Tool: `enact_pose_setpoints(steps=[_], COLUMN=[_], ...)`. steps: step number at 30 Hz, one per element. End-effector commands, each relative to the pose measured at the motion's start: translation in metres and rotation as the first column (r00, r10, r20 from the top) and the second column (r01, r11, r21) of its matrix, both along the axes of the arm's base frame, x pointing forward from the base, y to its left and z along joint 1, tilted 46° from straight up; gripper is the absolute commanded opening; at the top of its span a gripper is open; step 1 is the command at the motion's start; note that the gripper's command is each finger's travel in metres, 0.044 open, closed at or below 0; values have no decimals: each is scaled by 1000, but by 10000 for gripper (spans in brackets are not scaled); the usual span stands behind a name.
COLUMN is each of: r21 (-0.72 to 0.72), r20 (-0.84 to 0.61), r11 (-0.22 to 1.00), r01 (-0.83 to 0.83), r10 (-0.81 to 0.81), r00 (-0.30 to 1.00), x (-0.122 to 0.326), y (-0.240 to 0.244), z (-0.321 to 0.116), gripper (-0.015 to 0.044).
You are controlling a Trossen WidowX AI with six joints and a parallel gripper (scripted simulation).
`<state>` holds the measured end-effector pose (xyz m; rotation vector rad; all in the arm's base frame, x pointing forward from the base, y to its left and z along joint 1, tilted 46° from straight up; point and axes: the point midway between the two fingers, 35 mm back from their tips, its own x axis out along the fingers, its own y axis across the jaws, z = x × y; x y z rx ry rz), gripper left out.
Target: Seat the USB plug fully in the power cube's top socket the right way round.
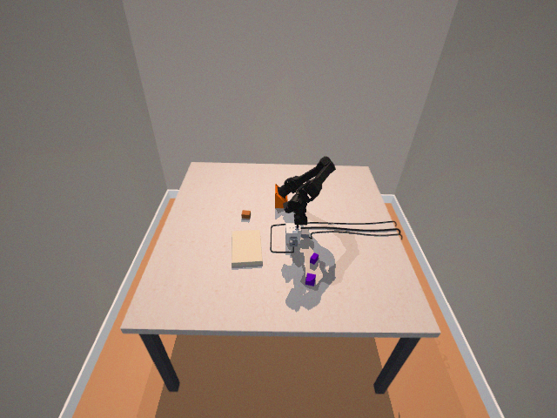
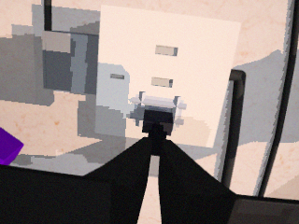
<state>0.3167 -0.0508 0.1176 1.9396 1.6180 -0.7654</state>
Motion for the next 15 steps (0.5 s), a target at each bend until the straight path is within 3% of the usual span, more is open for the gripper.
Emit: enact_pose_setpoints(steps=[1, 15], r21=[4, 4], r20=[-2, -2], r11=[1000, 1000], r01=[5, 5], r10=[-5, -5], r00=[1000, 1000], x=[0, 0], y=[1, 2], z=[0, -1], gripper=[0, 0])
